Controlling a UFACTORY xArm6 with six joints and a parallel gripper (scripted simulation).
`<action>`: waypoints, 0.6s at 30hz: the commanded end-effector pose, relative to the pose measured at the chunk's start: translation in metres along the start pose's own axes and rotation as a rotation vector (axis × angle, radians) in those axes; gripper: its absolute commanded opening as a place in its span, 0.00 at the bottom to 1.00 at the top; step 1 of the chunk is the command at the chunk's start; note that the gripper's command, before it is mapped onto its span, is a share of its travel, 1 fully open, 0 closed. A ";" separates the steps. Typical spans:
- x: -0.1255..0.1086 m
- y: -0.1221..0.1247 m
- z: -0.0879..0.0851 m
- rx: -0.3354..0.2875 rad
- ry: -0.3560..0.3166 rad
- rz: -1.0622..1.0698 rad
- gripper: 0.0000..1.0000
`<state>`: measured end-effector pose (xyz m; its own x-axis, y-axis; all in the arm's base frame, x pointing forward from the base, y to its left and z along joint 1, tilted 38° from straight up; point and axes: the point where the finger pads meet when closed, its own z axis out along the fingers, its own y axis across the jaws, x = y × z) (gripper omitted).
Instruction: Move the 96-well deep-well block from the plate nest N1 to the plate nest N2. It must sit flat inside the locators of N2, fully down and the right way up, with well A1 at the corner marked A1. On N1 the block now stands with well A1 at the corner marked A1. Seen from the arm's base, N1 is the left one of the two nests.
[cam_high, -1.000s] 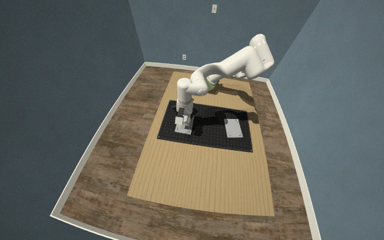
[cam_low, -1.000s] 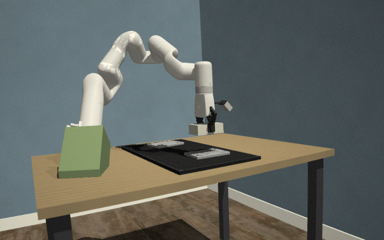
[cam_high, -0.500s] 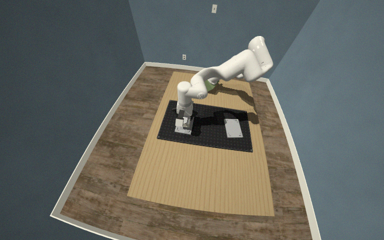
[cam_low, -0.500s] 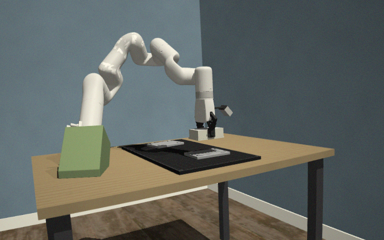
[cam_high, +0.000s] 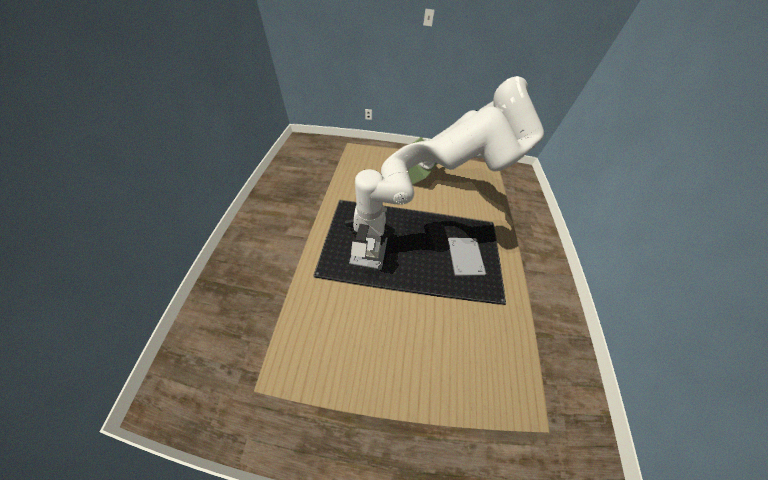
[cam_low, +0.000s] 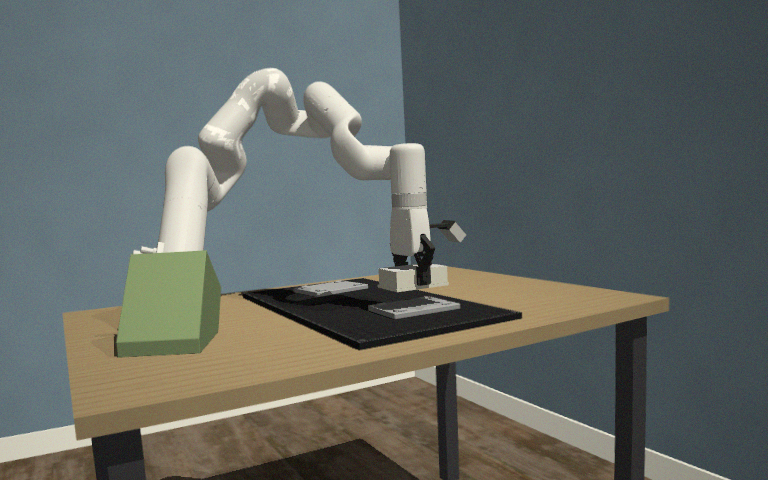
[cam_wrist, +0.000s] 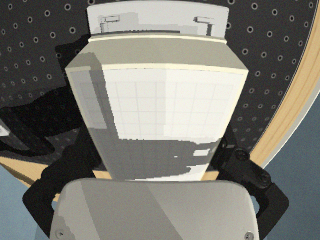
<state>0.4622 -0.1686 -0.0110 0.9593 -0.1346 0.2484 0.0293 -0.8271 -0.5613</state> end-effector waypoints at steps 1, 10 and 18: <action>0.001 0.000 0.006 -0.002 0.003 -0.001 0.00; 0.001 0.000 0.021 -0.002 0.003 -0.001 0.00; 0.001 0.000 0.026 -0.002 0.003 -0.001 0.00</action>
<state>0.4693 -0.1543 -0.0315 0.9594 -0.1344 0.2479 0.0293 -0.8268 -0.5617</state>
